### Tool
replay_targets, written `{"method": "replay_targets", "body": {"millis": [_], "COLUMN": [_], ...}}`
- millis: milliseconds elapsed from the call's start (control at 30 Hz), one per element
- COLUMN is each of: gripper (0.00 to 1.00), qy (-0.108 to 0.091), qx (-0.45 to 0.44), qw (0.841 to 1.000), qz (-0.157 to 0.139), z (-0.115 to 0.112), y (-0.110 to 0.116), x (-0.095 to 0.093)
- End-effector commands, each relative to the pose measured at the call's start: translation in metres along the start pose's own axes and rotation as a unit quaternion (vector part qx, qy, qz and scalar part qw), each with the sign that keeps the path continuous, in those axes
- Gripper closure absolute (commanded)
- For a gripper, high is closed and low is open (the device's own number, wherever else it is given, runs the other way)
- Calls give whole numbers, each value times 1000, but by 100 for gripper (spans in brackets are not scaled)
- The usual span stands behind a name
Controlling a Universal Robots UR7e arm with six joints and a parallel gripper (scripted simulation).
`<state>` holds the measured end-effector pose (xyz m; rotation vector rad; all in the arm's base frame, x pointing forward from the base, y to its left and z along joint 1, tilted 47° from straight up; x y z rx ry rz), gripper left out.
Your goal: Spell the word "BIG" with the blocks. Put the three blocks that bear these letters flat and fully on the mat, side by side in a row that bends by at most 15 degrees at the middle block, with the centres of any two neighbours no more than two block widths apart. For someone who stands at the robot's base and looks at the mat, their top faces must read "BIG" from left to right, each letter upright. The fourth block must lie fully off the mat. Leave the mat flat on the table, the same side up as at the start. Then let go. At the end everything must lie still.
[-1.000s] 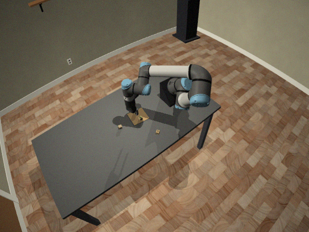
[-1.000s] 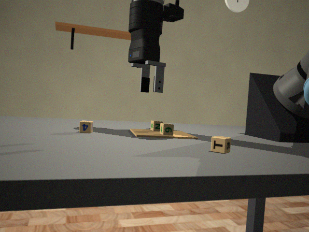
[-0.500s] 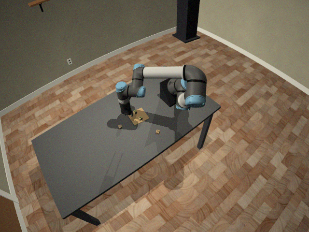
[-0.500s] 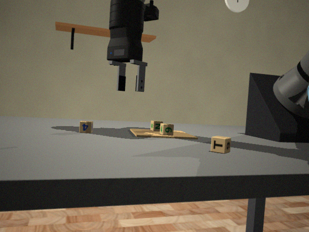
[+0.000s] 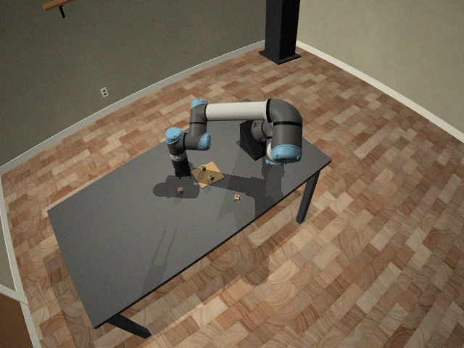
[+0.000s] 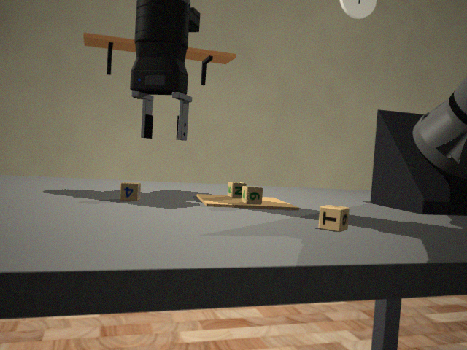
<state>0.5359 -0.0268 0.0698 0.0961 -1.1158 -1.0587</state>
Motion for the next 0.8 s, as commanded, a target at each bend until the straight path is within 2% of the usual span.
{"method": "replay_targets", "body": {"millis": [0,300,767], "gripper": [0,0,0], "qy": [-1,0,0], "qx": [70,152,158], "qw": [998,988,987], "qz": [-1,-1,-1], "z": [-15,-33,-34], "y": [13,29,29], "x": [-3,-8,-8]}}
Point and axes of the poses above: the point where the finger pads meet when closed, its own x axis back along the fingers, its own z axis across the jaws, y = z × x, the point moved 9 cm from there along x, back along the fingers, and after that the axes turned 10 degrees about -x, right-handed, at the moved point
